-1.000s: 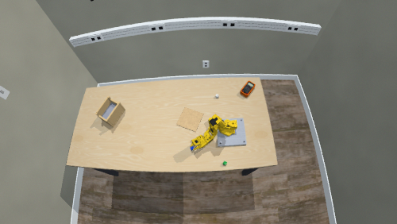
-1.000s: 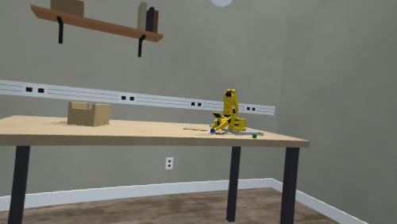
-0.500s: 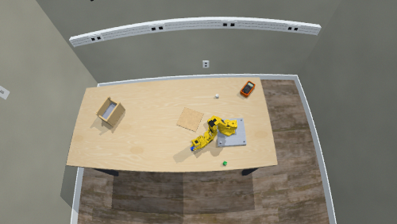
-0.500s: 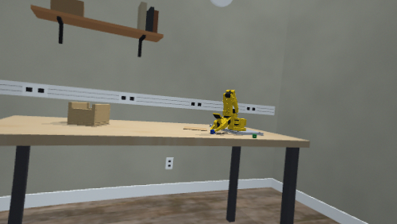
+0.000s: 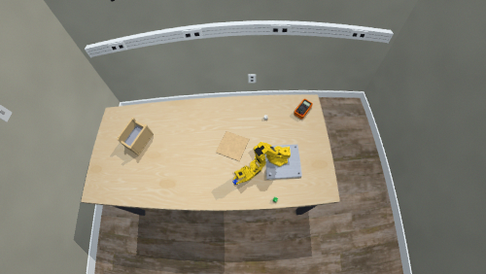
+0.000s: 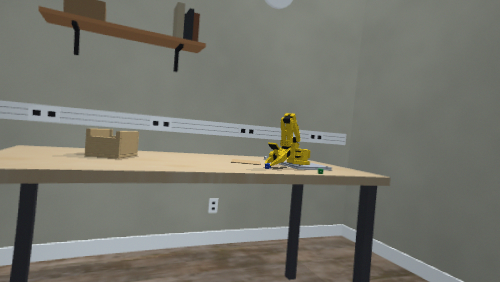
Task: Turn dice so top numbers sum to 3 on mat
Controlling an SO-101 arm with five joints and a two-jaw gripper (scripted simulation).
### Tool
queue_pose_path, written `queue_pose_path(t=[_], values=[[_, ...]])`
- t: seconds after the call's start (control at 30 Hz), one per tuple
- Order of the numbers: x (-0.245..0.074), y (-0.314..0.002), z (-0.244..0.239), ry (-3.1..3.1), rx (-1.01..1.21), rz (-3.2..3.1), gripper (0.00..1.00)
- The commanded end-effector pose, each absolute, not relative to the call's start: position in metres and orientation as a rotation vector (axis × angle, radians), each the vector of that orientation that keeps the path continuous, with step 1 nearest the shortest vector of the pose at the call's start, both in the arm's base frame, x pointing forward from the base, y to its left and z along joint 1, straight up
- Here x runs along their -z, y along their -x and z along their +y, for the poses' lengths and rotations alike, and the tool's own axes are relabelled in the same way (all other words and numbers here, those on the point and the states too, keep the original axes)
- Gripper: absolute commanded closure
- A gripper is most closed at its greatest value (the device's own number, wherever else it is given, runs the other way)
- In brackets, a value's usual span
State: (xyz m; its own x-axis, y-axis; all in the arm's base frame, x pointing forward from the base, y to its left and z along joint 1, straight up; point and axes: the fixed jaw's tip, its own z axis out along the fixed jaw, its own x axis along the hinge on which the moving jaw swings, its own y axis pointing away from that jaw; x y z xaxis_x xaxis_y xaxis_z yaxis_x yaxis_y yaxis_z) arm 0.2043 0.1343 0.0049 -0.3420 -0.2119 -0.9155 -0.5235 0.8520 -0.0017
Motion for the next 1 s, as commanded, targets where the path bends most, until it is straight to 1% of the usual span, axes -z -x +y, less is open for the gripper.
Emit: queue_pose_path(t=[0.0,0.77,0.97], values=[[-0.0055,-0.2051,0.1368,0.556,-0.355,1.908,1.0],[-0.0047,-0.2051,0.1367,0.556,-0.355,1.908,1.0],[-0.0047,-0.2051,0.1367,0.556,-0.355,1.908,0.94]])
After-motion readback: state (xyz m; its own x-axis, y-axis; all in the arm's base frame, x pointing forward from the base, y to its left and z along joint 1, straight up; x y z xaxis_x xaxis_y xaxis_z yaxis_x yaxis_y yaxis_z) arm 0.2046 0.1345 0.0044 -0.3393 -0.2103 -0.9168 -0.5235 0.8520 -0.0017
